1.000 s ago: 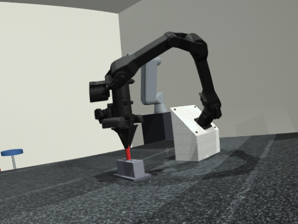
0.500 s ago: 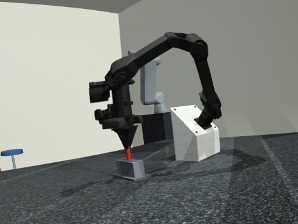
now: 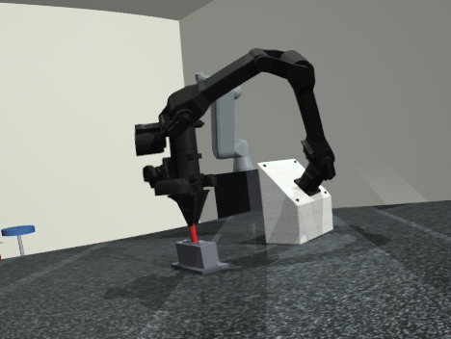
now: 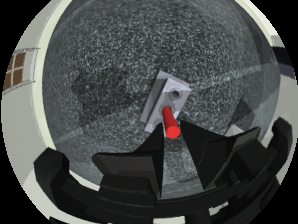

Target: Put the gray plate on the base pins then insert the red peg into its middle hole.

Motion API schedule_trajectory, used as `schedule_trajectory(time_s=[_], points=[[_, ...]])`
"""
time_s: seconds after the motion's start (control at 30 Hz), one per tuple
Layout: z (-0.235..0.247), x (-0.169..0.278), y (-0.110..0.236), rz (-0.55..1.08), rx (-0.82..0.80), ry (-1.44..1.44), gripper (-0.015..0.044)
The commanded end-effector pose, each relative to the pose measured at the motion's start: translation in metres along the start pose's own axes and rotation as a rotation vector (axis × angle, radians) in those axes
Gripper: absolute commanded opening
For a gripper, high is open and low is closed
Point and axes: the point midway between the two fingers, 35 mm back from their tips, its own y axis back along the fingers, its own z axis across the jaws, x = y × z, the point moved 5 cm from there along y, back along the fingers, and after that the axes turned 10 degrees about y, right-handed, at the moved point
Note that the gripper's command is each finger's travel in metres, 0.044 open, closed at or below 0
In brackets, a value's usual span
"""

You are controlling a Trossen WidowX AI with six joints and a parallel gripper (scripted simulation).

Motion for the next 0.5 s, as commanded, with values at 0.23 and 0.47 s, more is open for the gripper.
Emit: schedule_trajectory(time_s=[0.23,0.47], points=[[-0.0001,0.0000,0.0001,0.000,0.000,0.000,0.0150],[-0.0005,-0.0003,0.0052,0.002,-0.004,-0.005,0.0150]])
